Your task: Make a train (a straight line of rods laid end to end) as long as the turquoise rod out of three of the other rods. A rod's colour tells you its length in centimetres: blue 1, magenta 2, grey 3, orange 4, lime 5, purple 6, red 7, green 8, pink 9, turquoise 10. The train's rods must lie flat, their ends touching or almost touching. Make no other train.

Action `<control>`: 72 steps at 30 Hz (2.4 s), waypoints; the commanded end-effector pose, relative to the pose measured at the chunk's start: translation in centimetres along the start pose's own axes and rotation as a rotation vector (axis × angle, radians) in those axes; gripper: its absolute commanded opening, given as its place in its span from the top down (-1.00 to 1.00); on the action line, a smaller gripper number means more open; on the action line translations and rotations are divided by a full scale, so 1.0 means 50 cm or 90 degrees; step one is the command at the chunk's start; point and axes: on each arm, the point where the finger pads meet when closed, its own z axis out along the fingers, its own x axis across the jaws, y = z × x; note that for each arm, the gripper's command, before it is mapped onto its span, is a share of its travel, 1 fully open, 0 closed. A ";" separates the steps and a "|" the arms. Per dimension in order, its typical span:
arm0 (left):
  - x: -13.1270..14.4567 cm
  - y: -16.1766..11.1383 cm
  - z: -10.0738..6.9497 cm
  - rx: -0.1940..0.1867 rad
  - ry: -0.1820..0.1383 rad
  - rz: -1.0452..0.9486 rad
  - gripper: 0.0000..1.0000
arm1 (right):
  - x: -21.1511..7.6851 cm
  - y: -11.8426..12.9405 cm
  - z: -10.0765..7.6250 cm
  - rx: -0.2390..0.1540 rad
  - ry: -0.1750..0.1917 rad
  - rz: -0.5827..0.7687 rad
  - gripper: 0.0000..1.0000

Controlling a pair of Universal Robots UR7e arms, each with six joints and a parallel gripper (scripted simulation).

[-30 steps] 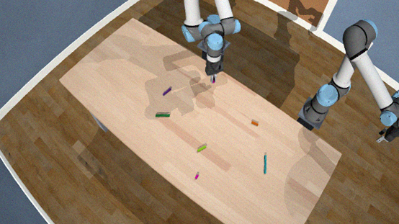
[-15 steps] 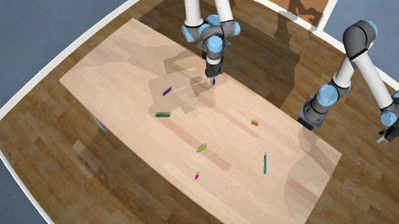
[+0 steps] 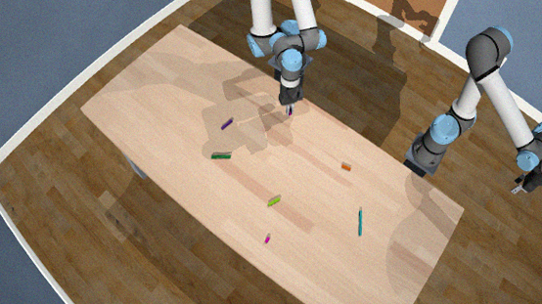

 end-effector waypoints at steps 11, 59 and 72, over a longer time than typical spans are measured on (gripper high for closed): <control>0.000 0.001 -0.001 -0.001 0.000 0.000 -1.00 | 0.000 -0.001 -0.001 0.001 0.000 0.000 0.52; 0.000 0.001 -0.001 -0.001 0.000 0.000 -1.00 | 0.000 -0.001 0.023 0.001 0.000 0.000 0.52; 0.000 0.001 -0.001 -0.001 0.000 0.000 -1.00 | 0.000 -0.001 0.023 0.001 0.000 0.000 0.52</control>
